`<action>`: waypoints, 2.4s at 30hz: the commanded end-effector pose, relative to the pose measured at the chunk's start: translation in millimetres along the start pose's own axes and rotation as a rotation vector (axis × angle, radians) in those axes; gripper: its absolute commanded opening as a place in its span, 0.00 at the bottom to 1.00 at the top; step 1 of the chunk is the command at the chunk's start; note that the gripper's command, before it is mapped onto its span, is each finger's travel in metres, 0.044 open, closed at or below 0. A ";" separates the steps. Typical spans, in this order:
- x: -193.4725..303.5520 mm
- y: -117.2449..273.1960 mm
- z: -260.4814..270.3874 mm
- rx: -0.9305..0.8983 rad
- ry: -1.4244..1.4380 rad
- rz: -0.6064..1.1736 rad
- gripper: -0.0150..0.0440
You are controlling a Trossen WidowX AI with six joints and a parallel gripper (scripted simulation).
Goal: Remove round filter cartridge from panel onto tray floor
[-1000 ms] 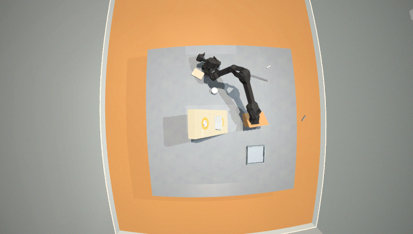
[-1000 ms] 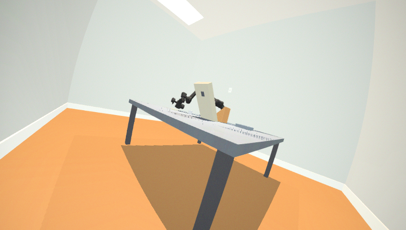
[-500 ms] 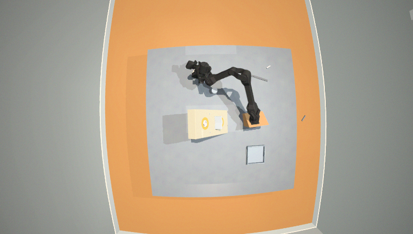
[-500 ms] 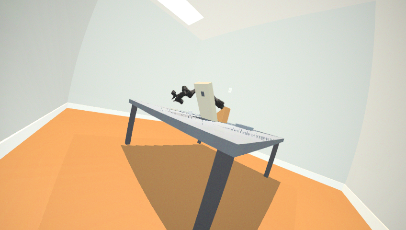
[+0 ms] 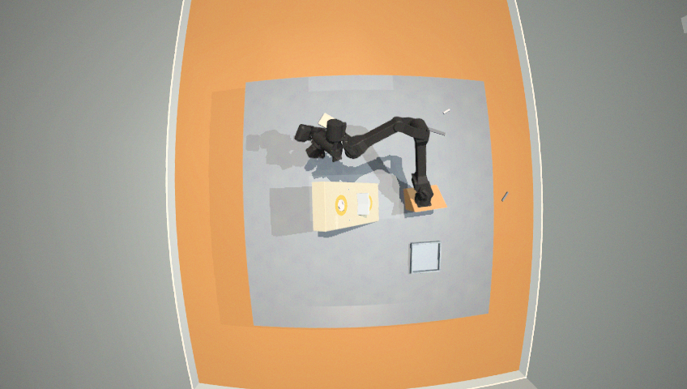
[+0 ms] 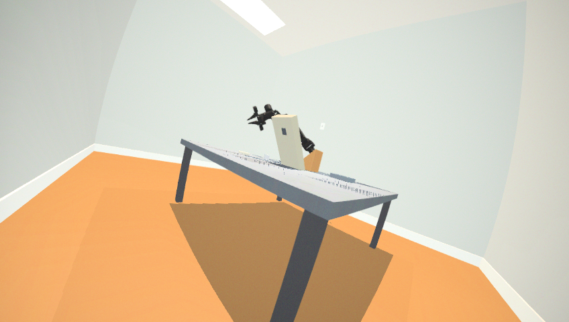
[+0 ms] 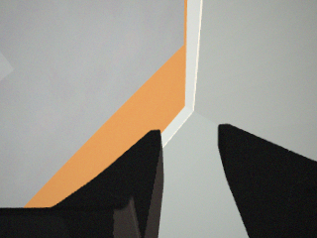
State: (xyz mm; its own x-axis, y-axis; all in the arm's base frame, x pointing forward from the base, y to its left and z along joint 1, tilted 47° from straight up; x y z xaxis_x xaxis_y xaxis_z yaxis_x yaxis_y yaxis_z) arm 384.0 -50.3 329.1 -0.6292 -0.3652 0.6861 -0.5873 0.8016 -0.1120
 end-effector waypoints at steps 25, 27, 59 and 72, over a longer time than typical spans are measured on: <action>-70.7 259.2 47.8 0.124 0.229 -0.645 0.45; -71.9 272.4 71.9 0.117 0.325 -0.644 0.45; -85.6 273.7 118.7 0.139 0.553 -0.620 0.45; -96.5 255.8 119.4 0.144 0.552 -0.615 0.45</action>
State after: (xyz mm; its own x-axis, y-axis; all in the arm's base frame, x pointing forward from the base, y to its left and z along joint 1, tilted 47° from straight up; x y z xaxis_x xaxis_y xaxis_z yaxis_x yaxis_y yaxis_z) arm 229.9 136.2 151.9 0.1337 -0.4115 0.9015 -0.8273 0.4545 0.3301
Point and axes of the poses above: the point midway between the two fingers, 35 mm back from their tips, its own y axis back along the fingers, its own z axis across the jaws, x = y × z, the point moved 10 cm from there along y, back along the fingers, and after that the axes turned 12 degrees about -y, right-handed, at the moved point
